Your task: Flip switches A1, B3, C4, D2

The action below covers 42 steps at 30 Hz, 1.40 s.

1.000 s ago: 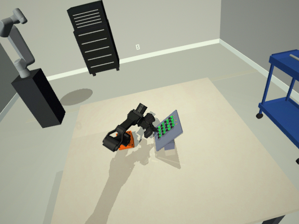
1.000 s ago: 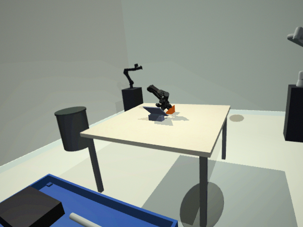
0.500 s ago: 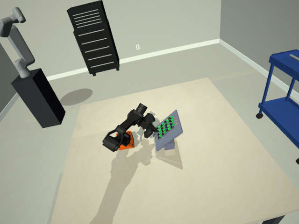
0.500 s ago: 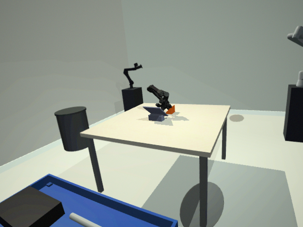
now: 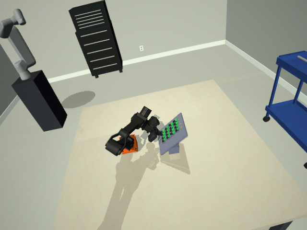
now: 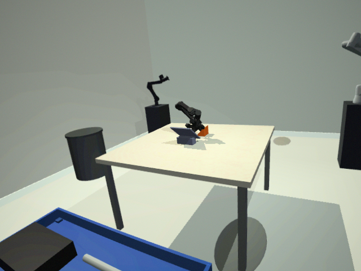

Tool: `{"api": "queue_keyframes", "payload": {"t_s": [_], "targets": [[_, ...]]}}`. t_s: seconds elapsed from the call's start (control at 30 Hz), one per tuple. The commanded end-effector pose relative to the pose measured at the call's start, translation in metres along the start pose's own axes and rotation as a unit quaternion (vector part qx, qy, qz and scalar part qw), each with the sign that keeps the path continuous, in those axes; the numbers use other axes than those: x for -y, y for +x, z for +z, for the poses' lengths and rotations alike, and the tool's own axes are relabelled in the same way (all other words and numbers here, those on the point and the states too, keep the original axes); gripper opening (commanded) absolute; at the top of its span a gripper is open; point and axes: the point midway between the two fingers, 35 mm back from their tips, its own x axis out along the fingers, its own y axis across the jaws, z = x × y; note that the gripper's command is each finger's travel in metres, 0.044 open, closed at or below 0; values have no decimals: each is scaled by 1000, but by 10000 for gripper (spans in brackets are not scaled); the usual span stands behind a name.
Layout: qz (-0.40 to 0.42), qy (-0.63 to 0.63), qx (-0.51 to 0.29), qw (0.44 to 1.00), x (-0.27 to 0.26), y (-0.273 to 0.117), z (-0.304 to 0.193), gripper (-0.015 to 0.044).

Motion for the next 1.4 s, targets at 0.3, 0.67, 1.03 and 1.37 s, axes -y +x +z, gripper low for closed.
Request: {"api": "queue_keyframes", "payload": {"t_s": [0.3,0.67,1.03,1.37], "targets": [[0,-1,1,1000,0,2,0,0],[0,-1,1,1000,0,3,0,0],[1,-1,-14,1000,-1,-62,2,0],[2,-4,-15,1000,7,-65,54,0]]}}
